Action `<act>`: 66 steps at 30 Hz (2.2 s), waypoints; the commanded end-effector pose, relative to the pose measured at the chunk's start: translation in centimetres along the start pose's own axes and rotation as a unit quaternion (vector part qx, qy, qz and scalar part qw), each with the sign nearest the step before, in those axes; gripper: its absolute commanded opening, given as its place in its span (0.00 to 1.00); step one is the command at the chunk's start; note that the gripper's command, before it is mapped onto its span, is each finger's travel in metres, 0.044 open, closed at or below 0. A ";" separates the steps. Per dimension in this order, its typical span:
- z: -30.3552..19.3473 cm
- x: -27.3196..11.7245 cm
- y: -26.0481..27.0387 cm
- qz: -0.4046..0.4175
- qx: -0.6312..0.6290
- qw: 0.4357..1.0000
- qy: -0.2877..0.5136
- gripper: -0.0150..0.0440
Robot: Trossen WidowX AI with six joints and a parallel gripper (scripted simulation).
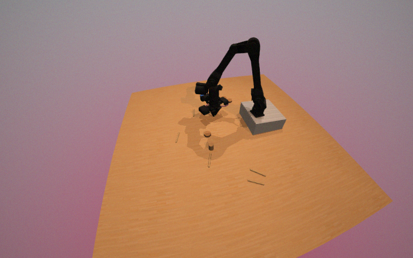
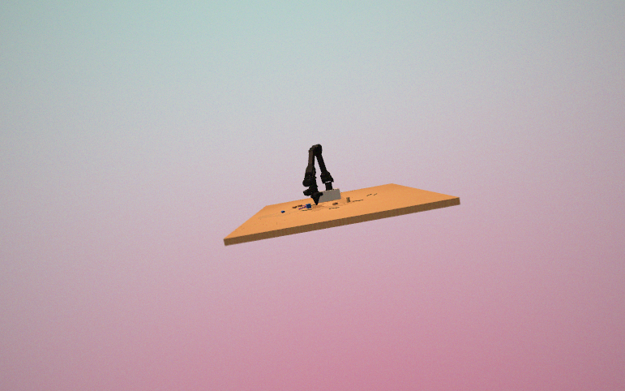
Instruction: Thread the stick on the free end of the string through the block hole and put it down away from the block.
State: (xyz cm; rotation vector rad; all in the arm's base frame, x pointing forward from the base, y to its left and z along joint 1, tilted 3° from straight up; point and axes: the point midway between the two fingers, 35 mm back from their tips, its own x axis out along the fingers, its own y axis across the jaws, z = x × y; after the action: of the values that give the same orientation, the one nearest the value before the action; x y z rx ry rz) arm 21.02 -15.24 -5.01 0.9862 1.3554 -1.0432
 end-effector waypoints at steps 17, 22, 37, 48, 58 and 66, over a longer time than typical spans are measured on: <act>-2.5 0.0 0.1 -0.002 0.003 1.000 0.001 0.25; -3.1 0.0 0.1 -0.002 0.003 1.000 0.001 0.25; -4.8 0.0 0.1 -0.004 0.002 1.000 0.001 0.25; -5.6 -0.2 0.3 -0.005 0.007 1.000 0.001 0.25; -6.9 1.2 0.3 0.005 0.004 1.000 0.001 0.25; -6.6 1.0 0.3 0.002 0.003 1.000 -0.001 0.39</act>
State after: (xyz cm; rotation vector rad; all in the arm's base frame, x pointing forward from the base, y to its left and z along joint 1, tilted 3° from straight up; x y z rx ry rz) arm 19.44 -8.80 -6.02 0.9913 1.3493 -1.0468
